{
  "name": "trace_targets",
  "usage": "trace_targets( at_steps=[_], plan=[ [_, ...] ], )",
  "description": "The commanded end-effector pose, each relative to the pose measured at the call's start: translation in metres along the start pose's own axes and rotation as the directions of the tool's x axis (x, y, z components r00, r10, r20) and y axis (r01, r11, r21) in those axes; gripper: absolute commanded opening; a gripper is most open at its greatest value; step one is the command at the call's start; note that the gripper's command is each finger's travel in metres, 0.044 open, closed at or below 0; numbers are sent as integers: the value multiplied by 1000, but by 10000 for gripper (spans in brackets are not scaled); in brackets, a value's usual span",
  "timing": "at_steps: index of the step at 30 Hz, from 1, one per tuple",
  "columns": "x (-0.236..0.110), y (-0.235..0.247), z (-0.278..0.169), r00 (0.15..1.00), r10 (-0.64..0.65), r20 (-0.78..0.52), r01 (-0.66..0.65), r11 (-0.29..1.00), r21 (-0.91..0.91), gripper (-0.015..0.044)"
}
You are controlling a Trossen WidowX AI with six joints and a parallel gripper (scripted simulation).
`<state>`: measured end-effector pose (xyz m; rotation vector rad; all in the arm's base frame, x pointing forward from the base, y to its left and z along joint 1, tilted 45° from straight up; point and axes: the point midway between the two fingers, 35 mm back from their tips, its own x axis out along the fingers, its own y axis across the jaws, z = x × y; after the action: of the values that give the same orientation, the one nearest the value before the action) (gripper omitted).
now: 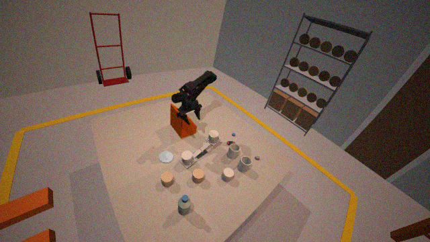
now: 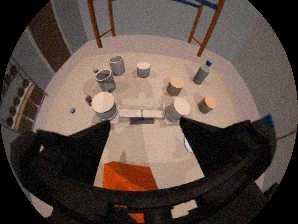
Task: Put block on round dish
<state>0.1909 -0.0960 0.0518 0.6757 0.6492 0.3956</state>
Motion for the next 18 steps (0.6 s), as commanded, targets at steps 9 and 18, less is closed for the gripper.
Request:
trace_targets(
  at_steps=[9,18],
  plan=[
    [14,-21,11,989,24,-143,14,965,263,440],
    [34,-44,21,962,39,-270,105,860,499,440]
  ],
)
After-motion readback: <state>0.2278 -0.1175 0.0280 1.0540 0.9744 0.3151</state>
